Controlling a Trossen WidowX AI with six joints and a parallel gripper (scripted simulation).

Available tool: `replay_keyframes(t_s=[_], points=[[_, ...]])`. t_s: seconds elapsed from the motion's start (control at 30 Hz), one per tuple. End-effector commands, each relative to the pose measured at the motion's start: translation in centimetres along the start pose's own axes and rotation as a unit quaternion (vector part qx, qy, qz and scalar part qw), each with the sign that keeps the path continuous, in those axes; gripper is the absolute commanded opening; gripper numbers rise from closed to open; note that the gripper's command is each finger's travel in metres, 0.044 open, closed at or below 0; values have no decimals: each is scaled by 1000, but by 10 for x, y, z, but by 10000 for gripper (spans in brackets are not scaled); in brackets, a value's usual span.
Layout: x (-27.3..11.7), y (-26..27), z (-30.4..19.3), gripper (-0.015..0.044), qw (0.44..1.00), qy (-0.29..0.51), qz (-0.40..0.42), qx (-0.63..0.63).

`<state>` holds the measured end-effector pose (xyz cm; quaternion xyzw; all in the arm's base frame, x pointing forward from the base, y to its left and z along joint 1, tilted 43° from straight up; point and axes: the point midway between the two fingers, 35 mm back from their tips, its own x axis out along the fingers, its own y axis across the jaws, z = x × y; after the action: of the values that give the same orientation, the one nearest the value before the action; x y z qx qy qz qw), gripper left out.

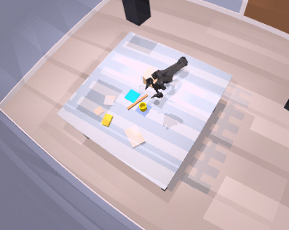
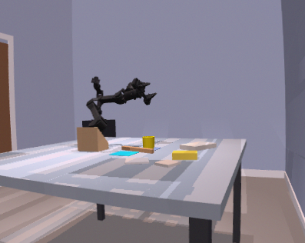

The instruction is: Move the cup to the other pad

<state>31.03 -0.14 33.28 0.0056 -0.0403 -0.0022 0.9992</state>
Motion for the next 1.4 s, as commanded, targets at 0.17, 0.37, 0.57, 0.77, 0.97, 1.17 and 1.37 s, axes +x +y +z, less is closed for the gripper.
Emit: replay_keyframes(t_s=[0.17,0.37,0.57,0.77,0.97,1.17,1.37], points=[[21,8,-50,242,986,132,29,97],[28,27,-142,166,867,395,14,304],[2,50,-201,166,635,603,-89,475],[-27,72,-222,166,326,710,-253,570],[-29,74,-222,166,288,715,-274,575],[-29,75,-222,166,288,715,-274,575],[-28,75,-221,166,288,715,-274,575]])
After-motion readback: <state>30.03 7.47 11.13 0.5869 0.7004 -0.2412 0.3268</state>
